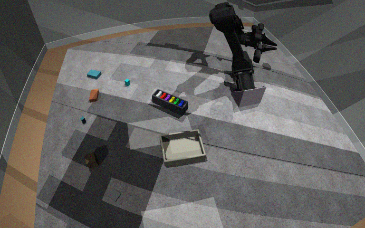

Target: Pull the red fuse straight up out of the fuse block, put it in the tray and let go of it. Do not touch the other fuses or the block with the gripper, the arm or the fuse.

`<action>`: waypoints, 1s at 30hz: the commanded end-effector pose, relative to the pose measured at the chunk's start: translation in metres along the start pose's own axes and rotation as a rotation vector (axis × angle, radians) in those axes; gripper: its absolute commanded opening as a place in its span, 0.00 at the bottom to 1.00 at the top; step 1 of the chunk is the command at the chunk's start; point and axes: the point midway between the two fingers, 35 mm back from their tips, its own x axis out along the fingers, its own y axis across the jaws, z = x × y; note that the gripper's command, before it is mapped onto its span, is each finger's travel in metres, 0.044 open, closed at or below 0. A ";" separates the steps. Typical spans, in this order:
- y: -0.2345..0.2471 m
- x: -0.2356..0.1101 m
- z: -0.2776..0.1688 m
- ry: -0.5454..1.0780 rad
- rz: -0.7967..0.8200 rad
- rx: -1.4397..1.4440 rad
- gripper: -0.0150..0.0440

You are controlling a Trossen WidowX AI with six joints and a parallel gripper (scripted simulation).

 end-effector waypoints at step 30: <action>-0.047 -0.327 -0.112 1.233 1.067 -1.639 0.37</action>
